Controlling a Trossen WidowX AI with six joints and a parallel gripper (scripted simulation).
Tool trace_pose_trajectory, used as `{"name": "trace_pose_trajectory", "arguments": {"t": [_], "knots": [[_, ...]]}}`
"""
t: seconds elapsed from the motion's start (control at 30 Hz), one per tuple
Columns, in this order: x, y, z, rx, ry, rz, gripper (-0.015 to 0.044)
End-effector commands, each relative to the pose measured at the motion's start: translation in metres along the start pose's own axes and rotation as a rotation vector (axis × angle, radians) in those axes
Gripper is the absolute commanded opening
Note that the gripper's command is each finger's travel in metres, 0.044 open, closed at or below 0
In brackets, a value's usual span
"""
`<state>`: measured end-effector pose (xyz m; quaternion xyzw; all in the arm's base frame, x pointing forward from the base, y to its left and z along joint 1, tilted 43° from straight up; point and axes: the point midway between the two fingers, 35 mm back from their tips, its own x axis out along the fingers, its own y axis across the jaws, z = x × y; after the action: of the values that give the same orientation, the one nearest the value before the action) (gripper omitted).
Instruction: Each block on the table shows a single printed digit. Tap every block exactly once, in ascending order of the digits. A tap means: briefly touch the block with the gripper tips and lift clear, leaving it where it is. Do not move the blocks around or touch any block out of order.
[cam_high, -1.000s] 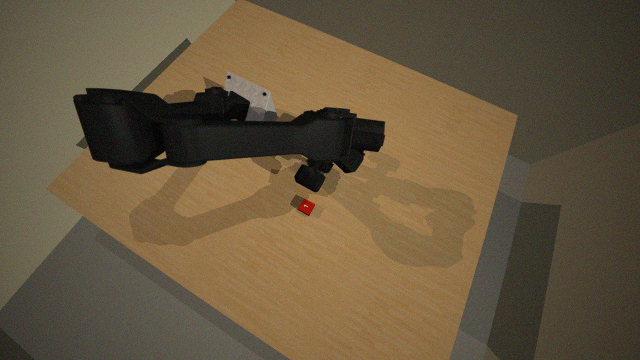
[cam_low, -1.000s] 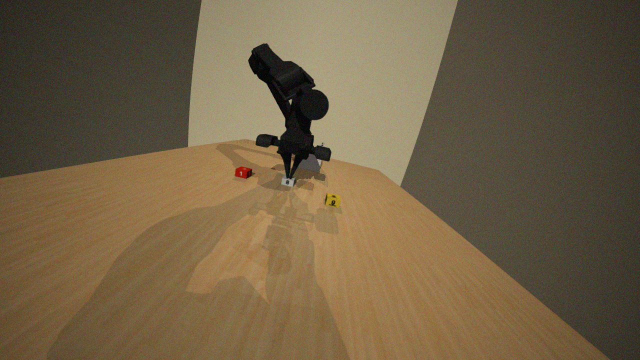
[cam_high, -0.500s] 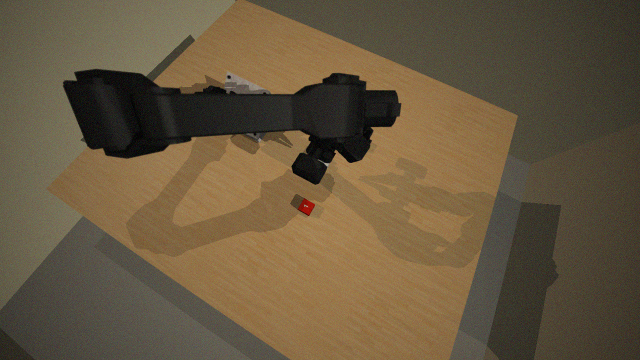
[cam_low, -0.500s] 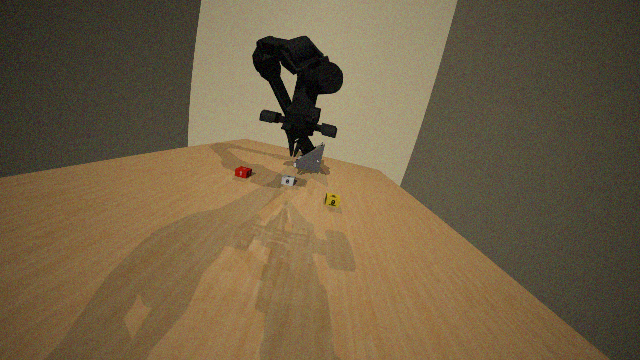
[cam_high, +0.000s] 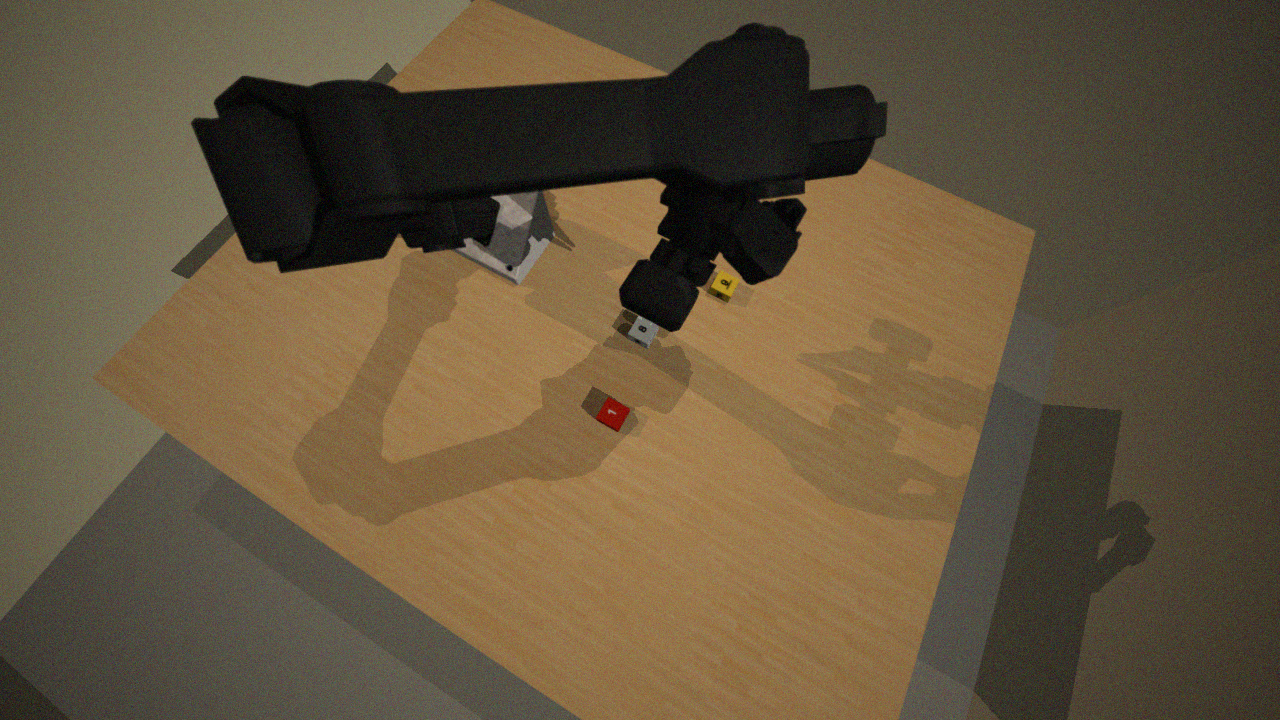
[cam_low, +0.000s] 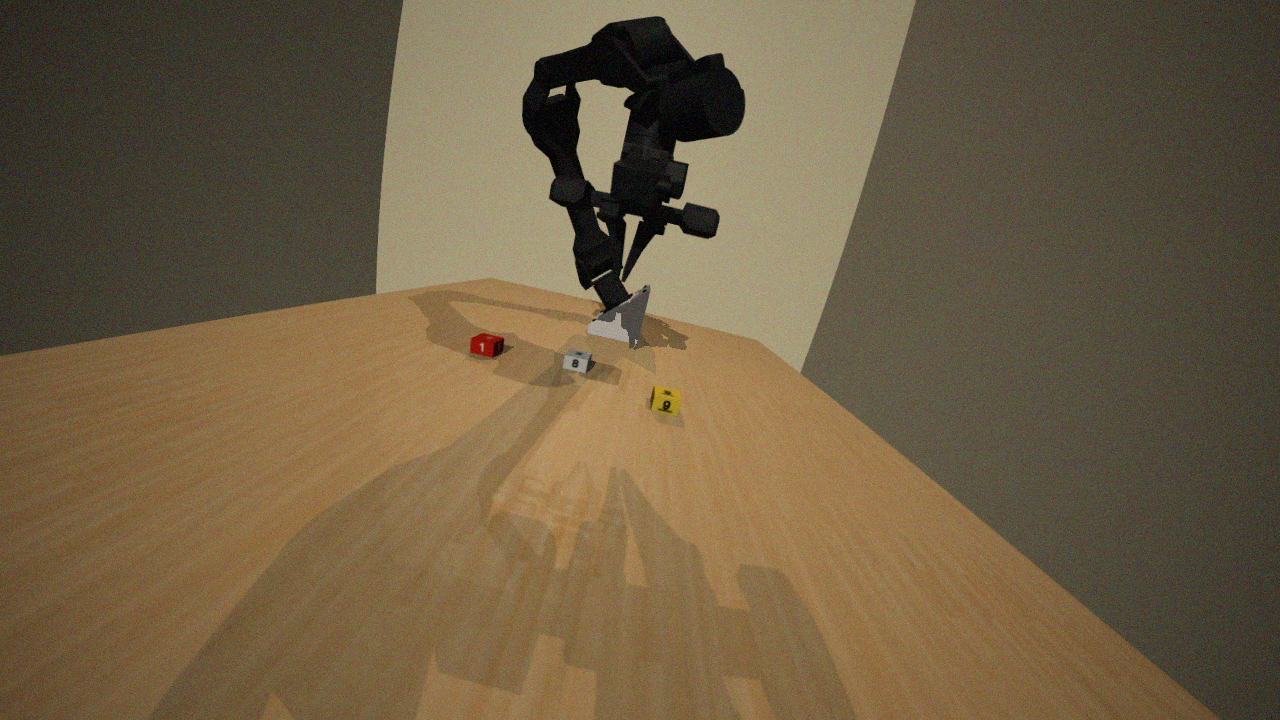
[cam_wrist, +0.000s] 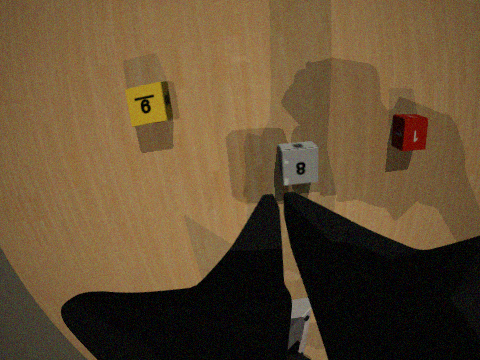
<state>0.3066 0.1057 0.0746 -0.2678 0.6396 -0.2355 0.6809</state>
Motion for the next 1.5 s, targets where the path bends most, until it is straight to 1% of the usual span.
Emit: {"name": "trace_pose_trajectory", "arguments": {"t": [0.0,0.07,0.13,0.37,0.43,0.53,0.6,0.8,1.47], "knots": [[0.000,0.050,0.016,-0.003,0.007,0.006,0.0020],[0.002,0.074,0.023,-0.005,0.005,0.004,0.0020],[0.003,0.088,0.028,-0.010,0.001,0.000,0.0020],[0.005,0.090,0.028,-0.011,0.000,-0.001,0.0020],[0.022,0.091,0.030,-0.011,0.000,0.000,0.0020],[0.065,0.091,0.030,-0.010,-0.001,-0.002,0.0020],[0.082,0.090,0.029,-0.010,-0.001,-0.004,0.0020],[0.085,0.089,0.028,-0.010,-0.001,-0.004,0.0020],[0.114,0.089,0.028,-0.009,-0.001,-0.005,0.0020]]}}
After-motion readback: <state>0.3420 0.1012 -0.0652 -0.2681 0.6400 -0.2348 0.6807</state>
